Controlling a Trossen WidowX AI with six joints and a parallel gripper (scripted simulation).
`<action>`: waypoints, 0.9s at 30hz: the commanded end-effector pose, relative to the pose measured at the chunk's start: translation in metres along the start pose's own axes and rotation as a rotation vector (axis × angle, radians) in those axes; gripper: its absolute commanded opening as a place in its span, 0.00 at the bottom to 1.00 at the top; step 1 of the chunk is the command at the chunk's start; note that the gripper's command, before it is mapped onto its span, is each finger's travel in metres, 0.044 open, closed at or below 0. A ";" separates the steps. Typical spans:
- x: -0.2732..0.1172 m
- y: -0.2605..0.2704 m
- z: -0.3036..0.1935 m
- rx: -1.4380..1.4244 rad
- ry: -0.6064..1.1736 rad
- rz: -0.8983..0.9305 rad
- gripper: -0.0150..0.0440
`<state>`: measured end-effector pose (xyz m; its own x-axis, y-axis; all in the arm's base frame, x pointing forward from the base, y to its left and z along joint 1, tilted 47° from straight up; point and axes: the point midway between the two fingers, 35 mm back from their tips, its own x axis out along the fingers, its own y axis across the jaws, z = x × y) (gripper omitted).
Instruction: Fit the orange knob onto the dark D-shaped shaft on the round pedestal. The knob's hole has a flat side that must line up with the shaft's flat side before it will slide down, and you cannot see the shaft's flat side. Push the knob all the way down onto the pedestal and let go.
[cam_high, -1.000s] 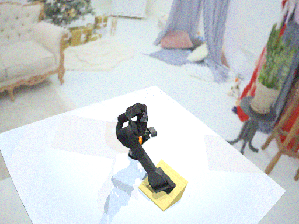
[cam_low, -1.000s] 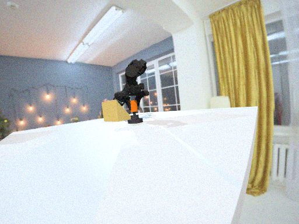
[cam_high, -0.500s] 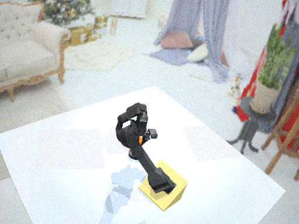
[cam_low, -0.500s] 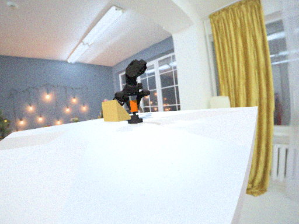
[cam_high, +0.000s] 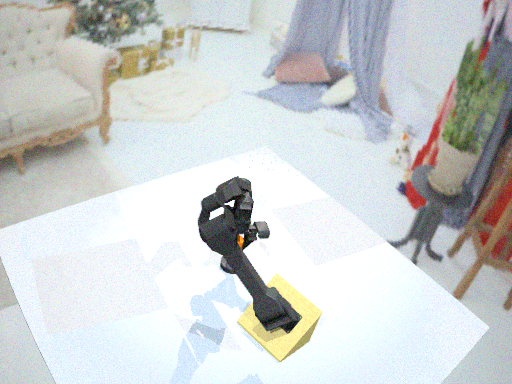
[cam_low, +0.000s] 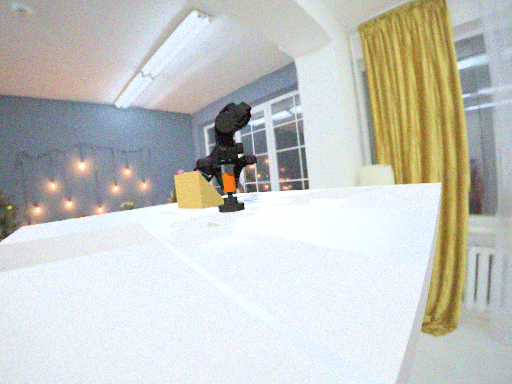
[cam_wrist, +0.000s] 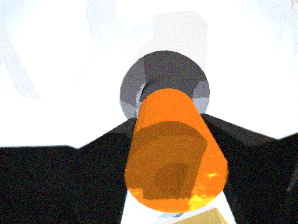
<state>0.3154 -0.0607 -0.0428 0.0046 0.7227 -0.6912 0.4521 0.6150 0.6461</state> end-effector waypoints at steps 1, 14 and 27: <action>0.000 0.000 0.001 0.001 -0.002 0.000 0.25; -0.004 0.001 0.001 0.180 -0.002 0.000 0.25; 0.000 0.000 0.000 0.210 -0.002 0.000 0.25</action>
<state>0.3155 -0.0609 -0.0422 0.0052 0.7226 -0.6913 0.6236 0.5381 0.5671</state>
